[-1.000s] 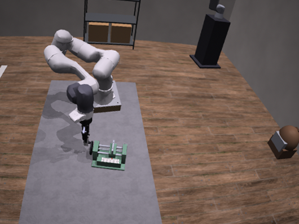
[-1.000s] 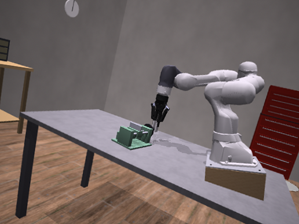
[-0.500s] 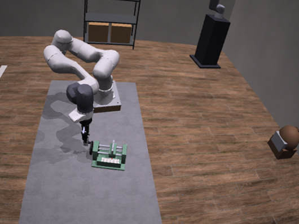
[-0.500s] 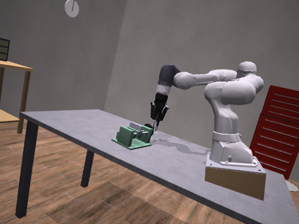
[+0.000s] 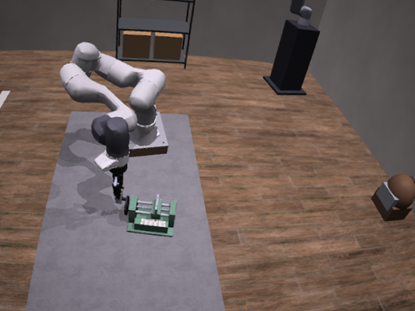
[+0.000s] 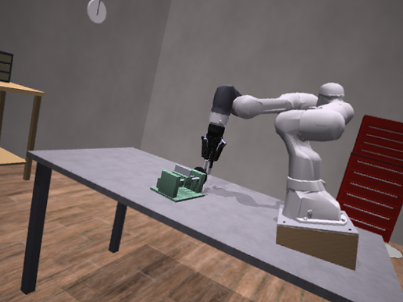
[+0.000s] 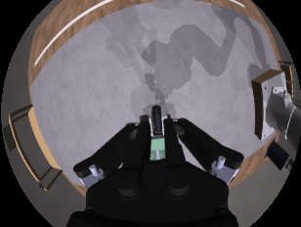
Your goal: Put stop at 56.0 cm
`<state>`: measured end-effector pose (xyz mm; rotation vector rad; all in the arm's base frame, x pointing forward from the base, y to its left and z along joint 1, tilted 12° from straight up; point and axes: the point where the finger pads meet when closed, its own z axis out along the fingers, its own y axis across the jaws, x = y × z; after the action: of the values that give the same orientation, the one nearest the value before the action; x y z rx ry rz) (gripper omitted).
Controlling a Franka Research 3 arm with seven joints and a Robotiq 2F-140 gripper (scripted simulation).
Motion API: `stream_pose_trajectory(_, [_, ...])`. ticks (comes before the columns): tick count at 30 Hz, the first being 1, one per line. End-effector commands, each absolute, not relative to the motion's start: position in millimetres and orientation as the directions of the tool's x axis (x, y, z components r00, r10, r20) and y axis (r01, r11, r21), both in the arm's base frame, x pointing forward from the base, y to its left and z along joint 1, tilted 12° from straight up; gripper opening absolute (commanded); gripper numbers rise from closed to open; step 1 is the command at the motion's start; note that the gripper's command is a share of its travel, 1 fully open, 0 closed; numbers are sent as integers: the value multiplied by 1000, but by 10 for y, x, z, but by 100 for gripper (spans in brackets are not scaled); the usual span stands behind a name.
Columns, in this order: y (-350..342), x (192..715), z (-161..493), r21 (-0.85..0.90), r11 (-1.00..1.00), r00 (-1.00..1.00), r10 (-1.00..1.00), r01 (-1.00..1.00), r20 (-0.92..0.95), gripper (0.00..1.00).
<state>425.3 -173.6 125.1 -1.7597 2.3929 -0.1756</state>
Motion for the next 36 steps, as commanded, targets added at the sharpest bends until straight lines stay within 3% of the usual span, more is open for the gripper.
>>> stream_pose_trajectory(1, [-1750, 4315, 1274, -200, 298, -290, -955, -933, -68, 4])
stream_pose_trajectory(36, [-1842, 4659, 1105, -200, 298, -290, -955, -933, -68, 4])
